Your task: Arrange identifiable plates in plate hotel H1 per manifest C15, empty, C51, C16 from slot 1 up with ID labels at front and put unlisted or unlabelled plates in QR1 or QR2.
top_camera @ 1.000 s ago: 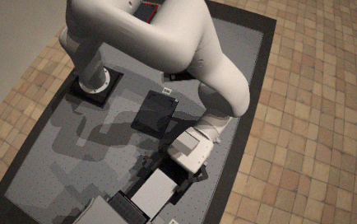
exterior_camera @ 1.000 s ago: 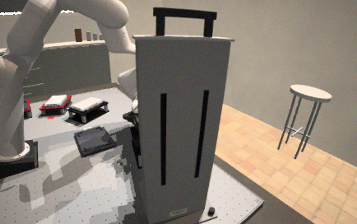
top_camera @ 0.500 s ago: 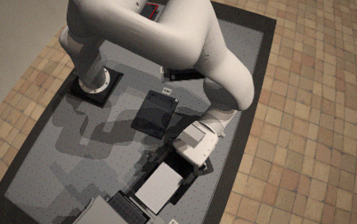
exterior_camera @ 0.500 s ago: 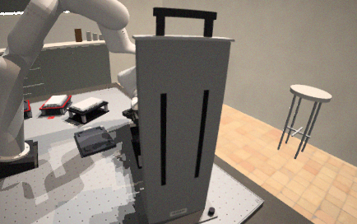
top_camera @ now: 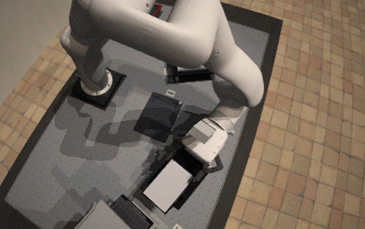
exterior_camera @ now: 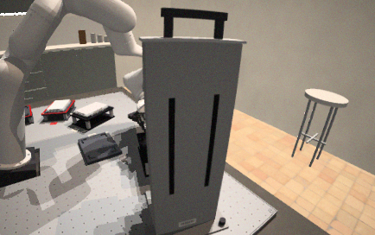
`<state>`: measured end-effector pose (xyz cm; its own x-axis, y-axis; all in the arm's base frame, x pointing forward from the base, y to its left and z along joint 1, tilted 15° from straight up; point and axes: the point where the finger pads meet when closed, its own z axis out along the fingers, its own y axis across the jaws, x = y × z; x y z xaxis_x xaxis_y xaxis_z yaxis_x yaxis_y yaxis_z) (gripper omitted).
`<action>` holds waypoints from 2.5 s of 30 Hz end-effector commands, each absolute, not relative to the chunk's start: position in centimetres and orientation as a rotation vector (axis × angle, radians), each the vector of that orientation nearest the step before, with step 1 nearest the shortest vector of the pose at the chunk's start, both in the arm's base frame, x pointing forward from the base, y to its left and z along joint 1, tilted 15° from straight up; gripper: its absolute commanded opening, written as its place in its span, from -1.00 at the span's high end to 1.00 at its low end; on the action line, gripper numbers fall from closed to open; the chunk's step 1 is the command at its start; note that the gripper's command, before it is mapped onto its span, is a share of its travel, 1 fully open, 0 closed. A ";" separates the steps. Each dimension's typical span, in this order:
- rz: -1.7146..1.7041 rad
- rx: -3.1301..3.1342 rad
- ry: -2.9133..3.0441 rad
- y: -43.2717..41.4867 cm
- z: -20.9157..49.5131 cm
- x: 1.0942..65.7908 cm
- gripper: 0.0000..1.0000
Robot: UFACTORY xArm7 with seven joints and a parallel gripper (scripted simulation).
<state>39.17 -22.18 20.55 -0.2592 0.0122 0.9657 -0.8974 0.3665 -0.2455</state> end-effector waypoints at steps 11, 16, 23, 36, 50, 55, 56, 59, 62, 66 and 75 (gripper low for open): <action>1.087 0.814 -1.580 -20.4 20.8 39.9 1.00; 1.087 0.814 -1.580 -19.6 20.9 40.2 1.00; 1.087 0.814 -1.580 -18.8 21.0 40.5 1.00; 1.087 0.814 -1.580 -18.0 21.1 40.8 1.00; 1.087 0.814 -1.580 -18.0 19.6 41.2 1.00; 1.087 0.814 -1.580 -18.0 19.1 41.3 1.00; 1.087 0.814 -1.580 -18.1 19.0 41.4 1.00; 1.087 0.814 -1.580 -18.1 18.5 41.5 1.00; 1.087 0.814 -1.580 -18.1 18.5 41.5 1.00; 1.087 0.814 -1.580 -18.1 18.5 41.5 1.00; 1.087 0.814 -1.580 -18.1 18.4 41.5 1.00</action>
<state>41.47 -18.06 18.33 -0.2595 0.0125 0.9657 -0.8973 0.3666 -0.2458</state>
